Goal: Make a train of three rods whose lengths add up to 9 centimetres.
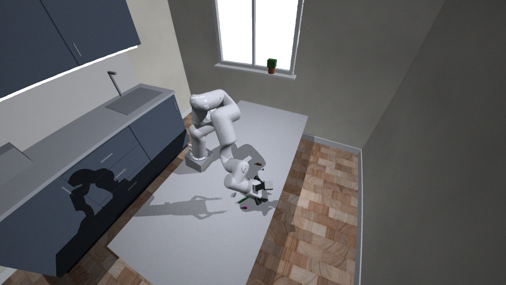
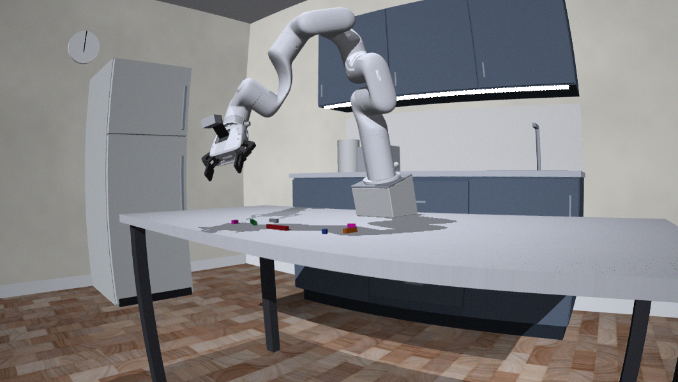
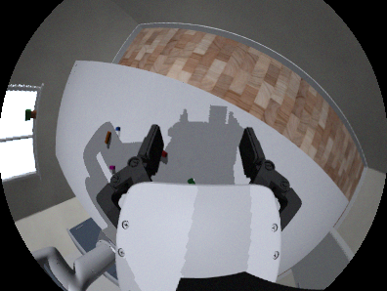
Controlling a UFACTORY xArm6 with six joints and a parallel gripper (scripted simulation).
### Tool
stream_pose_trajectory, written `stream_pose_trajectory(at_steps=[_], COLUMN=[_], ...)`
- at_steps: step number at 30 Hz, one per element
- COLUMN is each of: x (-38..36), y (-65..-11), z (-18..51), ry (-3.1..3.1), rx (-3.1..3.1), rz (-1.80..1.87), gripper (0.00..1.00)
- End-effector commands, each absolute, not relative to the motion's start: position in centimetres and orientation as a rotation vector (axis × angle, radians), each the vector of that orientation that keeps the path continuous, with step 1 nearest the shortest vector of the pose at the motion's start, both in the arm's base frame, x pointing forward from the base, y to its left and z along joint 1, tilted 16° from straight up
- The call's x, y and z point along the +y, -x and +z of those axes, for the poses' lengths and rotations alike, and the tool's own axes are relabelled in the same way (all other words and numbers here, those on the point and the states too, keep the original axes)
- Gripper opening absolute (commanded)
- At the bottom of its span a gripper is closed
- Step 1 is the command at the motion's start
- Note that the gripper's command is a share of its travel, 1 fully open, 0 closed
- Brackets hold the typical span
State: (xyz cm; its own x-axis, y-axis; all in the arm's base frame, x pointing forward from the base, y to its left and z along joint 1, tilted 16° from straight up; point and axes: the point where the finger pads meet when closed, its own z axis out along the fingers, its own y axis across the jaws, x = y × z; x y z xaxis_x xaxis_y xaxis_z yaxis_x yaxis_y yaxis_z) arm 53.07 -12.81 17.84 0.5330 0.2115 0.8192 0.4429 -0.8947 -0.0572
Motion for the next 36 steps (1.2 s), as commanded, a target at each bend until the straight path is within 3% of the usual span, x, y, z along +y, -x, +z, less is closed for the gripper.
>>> stream_pose_trajectory(at_steps=[1,36], x=[-9.9,0.3], y=[-52.0,-47.2], z=[15.9,9.4], ry=[2.556,2.627], rx=[-0.692,-1.587], rz=[-1.104,-0.431], gripper=[1.0,1.0])
